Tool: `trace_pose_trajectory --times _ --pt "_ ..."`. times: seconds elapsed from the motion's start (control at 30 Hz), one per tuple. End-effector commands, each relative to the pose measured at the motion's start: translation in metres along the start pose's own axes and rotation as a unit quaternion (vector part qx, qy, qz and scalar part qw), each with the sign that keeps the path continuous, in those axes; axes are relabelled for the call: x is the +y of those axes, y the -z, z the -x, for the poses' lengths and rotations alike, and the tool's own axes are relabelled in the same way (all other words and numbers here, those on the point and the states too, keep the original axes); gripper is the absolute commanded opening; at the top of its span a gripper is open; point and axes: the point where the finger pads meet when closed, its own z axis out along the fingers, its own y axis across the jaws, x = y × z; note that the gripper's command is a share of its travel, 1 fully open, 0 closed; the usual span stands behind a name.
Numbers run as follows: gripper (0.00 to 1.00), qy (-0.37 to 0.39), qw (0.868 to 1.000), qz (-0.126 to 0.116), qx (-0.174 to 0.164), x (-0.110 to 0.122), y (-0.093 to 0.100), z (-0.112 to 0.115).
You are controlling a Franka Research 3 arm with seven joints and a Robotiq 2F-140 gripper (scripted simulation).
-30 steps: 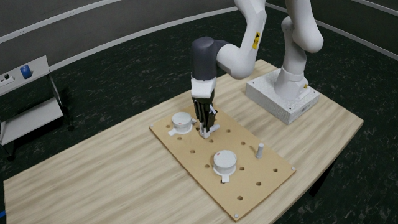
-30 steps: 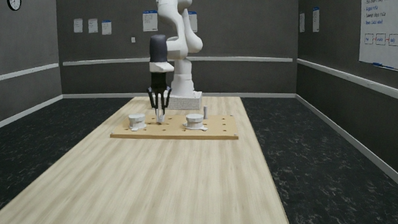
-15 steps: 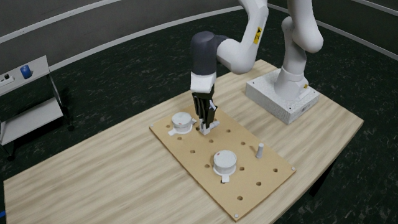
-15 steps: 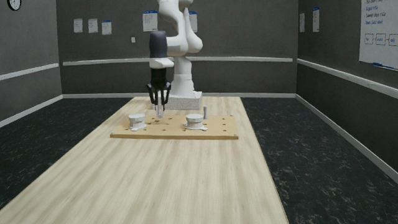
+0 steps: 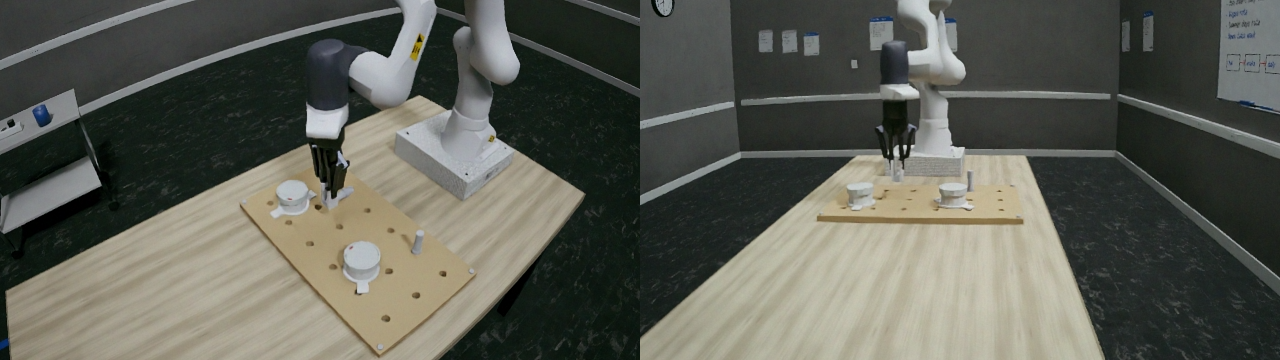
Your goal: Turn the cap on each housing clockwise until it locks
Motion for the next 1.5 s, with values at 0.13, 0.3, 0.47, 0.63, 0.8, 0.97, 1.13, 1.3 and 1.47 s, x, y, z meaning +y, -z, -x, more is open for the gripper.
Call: trace_pose_trajectory --times 0.13,0.3,0.47,0.63,0.8,0.97,1.13,1.3,1.47 --pt "0.1 0.004 1.0 -0.001 -0.002 0.001 0.019 0.001" --pt "0.1 0.004 1.0 -0.001 -0.002 0.001 0.028 0.001" --pt "0.1 0.004 1.0 -0.001 -0.002 0.001 0.037 0.001" --pt "0.1 0.004 1.0 -0.001 -0.002 0.001 0.048 0.001" --pt "0.1 0.004 1.0 -0.001 -0.002 0.001 0.058 0.001" --pt "0.1 0.004 1.0 -0.001 -0.002 0.001 0.064 0.001" --pt "0.1 0.004 1.0 -0.001 -0.002 0.001 0.072 0.001" --pt "0.1 0.004 1.0 -0.001 -0.002 0.001 0.078 0.001" --pt "0.1 0.004 1.0 -0.001 -0.002 0.001 0.081 0.001"
